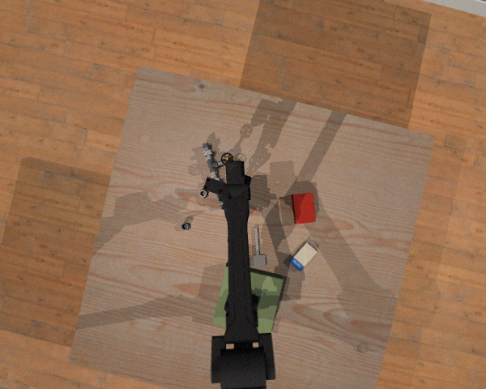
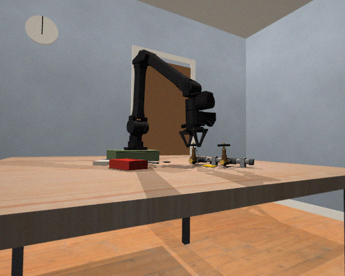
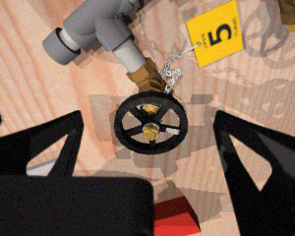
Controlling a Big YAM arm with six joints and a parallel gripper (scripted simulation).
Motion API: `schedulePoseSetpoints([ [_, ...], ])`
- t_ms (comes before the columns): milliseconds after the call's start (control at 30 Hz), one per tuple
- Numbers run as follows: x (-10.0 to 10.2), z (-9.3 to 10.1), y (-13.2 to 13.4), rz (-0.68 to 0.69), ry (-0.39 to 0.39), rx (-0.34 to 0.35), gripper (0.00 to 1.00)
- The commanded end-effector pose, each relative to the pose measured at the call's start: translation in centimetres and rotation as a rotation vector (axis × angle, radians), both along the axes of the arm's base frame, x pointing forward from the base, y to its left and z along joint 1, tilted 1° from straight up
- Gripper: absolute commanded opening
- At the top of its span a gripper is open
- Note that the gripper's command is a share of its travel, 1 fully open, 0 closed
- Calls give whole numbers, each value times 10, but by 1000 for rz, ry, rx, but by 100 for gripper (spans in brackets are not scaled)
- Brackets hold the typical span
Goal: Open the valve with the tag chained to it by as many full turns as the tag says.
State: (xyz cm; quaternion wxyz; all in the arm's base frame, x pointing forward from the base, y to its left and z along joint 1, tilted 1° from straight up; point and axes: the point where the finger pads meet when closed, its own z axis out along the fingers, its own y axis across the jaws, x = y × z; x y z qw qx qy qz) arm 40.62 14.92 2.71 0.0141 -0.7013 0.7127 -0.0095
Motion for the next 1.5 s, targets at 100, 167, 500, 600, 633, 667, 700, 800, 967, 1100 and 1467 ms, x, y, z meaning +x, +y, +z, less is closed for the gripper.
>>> schedulePoseSetpoints([
  [100, 13, 14, 3, 15, -34, 15, 100],
  [167, 13, 14, 3, 12, -34, 15, 100],
  [500, 13, 14, 3, 11, -34, 15, 100],
  [600, 13, 14, 3, -3, -34, 16, 100],
  [633, 13, 14, 3, -3, -34, 16, 100],
  [667, 13, 14, 3, -15, -34, 16, 100],
  [700, 13, 14, 3, -21, -34, 16, 100],
  [800, 13, 14, 3, -59, -33, 18, 100],
  [967, 13, 14, 3, -202, -32, 25, 100],
  [1100, 13, 14, 3, -395, -30, 33, 100],
  [1467, 13, 14, 2, -988, -17, 61, 100],
])
